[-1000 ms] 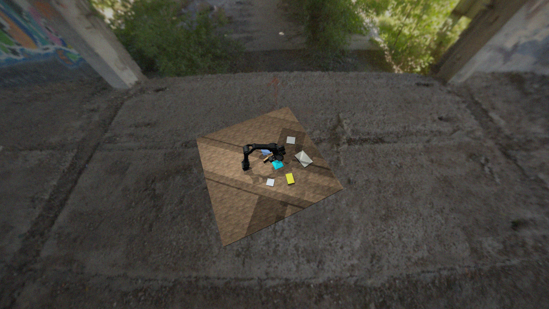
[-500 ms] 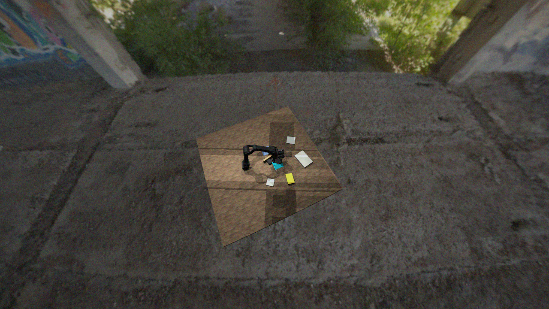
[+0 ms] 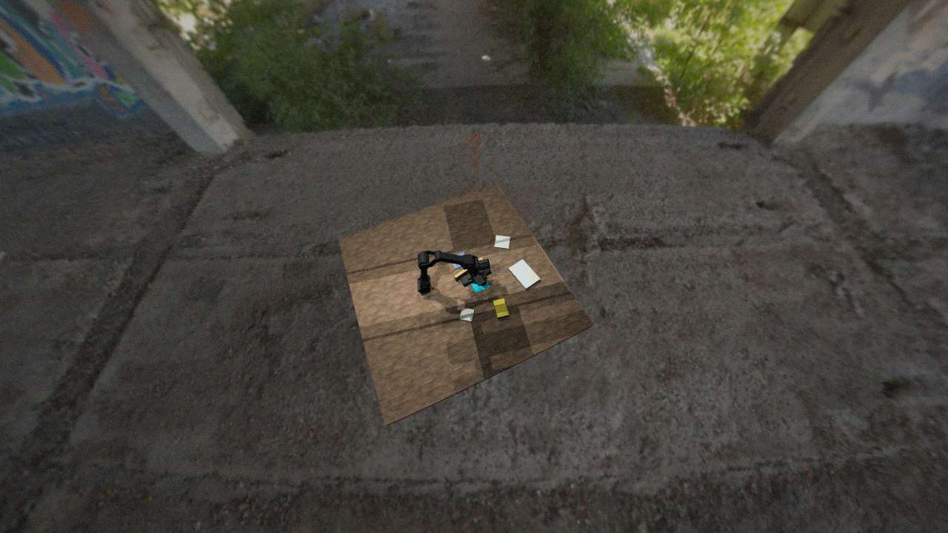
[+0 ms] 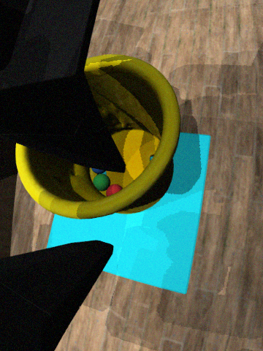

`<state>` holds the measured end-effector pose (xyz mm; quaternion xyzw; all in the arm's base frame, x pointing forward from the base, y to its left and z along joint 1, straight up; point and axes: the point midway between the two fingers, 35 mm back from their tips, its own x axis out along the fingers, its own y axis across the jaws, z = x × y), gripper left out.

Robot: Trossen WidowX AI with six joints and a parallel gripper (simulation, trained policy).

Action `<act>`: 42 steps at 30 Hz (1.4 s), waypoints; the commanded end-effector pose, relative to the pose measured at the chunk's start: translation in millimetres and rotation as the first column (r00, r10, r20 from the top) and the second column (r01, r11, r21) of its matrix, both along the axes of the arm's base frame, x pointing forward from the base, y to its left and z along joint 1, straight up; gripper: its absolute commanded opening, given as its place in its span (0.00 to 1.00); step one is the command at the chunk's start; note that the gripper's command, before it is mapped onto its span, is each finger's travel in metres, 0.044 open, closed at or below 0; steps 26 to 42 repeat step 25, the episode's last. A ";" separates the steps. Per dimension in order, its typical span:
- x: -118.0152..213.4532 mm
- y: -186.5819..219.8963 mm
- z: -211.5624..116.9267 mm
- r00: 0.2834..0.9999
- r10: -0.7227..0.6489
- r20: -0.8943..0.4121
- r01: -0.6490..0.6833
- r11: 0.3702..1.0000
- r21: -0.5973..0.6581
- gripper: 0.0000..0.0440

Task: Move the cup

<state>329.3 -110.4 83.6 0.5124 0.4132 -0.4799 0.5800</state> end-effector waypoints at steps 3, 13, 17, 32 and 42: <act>-5.4 1.1 11.5 0.999 -0.004 0.034 0.003 1.000 0.016 0.44; -15.4 0.0 38.3 0.996 -0.026 0.089 0.023 0.999 0.033 0.55; -17.9 -2.5 53.5 0.992 -0.035 0.121 0.031 0.999 0.030 0.61; -21.7 -12.3 82.5 0.983 -0.066 0.169 0.062 0.998 0.026 0.96; -21.7 -12.3 82.5 0.983 -0.066 0.169 0.062 0.998 0.026 0.96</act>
